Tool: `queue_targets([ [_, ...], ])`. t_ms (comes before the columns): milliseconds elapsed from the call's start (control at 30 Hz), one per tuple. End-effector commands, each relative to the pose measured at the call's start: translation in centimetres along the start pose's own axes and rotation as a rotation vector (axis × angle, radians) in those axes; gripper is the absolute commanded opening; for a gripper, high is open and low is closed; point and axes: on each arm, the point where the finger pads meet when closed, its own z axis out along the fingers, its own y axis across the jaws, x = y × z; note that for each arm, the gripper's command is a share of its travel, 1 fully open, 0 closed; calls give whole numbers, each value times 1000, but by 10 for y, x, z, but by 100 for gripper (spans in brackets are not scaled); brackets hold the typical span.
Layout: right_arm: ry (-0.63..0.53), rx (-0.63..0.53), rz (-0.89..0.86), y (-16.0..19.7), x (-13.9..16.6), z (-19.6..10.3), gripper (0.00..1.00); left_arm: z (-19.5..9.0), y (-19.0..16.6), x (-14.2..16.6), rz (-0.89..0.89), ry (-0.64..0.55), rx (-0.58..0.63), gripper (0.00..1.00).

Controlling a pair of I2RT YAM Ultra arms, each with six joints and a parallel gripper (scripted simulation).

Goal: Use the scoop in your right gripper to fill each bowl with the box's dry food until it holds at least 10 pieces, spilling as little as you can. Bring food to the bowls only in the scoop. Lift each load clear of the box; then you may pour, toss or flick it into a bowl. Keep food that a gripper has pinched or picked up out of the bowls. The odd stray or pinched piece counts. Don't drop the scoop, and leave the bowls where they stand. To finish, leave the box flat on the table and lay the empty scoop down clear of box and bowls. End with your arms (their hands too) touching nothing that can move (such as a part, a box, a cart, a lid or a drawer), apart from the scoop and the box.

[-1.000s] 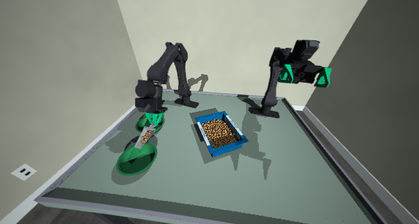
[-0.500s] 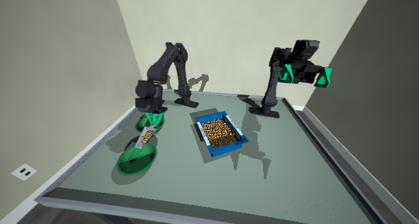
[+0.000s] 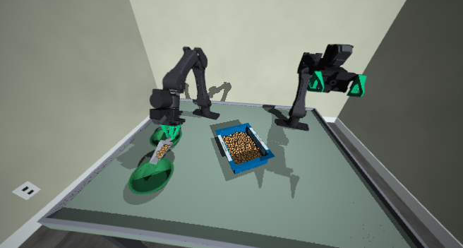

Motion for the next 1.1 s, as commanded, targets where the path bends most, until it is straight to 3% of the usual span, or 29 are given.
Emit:
queue_targets([
  [0, -80, 0, -18, 4, -26, -16, 0, -4, 0, -14, 0, -36, 0, 100],
  [367, -79, -1, -14, 2, -25, -16, 0, -4, 0, -14, 0, -36, 0, 100],
  [433, -4, -1, -13, 2, -11, -6, 0, -4, 0, -14, 0, -36, 0, 100],
  [1067, 73, 0, -16, 4, -25, -20, 0, -4, 0, -14, 0, -36, 0, 100],
])
